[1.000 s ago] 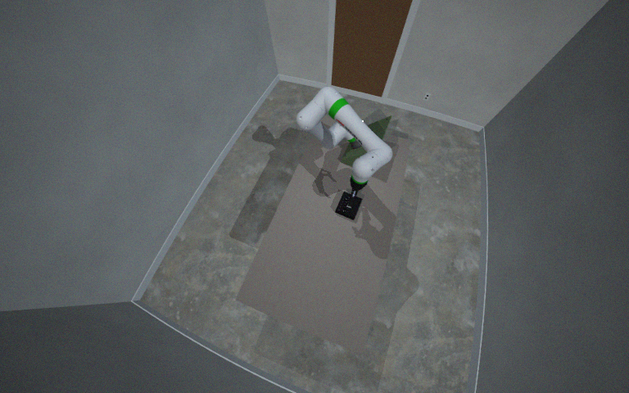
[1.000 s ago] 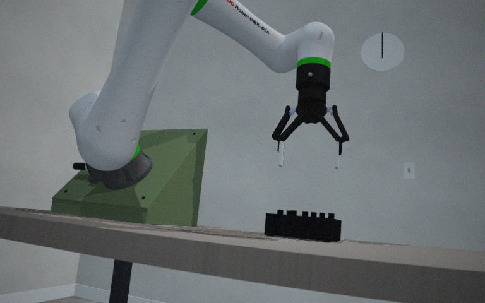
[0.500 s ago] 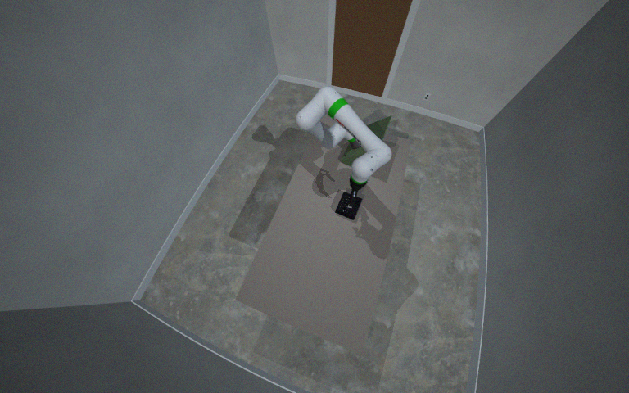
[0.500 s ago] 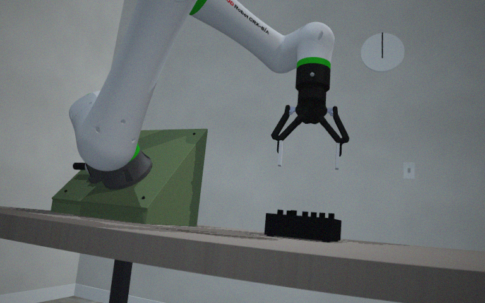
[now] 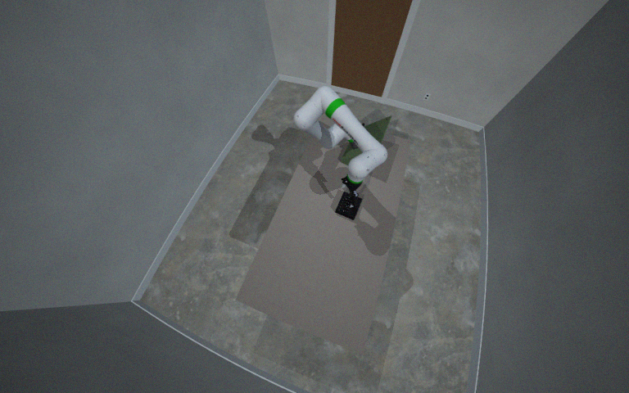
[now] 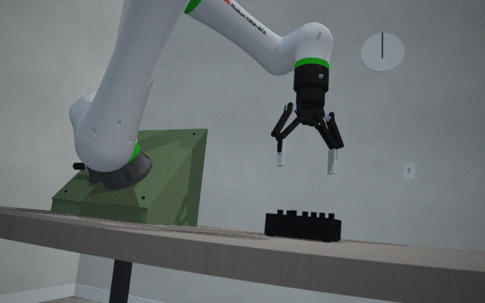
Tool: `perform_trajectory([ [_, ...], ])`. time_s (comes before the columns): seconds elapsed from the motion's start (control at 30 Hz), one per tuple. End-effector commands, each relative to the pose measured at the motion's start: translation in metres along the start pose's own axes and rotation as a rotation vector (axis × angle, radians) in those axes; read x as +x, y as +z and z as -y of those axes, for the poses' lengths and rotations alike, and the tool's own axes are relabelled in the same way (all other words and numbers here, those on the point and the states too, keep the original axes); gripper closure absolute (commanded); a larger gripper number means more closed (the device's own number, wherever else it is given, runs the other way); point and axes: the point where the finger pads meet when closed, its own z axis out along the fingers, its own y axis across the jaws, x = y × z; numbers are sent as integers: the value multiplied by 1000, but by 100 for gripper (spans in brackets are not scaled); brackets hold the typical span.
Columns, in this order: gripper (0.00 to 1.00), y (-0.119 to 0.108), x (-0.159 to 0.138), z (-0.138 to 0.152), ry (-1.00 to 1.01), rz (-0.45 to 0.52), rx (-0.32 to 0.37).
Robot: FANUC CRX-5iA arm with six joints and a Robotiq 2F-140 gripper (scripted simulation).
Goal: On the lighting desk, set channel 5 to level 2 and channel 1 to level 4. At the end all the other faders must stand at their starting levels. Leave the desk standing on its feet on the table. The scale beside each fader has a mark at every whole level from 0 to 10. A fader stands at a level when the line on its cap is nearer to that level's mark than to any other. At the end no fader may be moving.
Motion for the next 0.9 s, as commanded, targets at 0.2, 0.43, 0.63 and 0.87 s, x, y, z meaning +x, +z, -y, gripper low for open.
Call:
perform_trajectory([
  [0.2,0,15,25,-19,-543,-6,-5],
  [0.43,0,27,42,-34,-878,-19,-16],
  [0.63,0,33,50,-42,-1162,-26,-28],
  [0.87,0,39,59,-51,-1479,-33,-42],
])
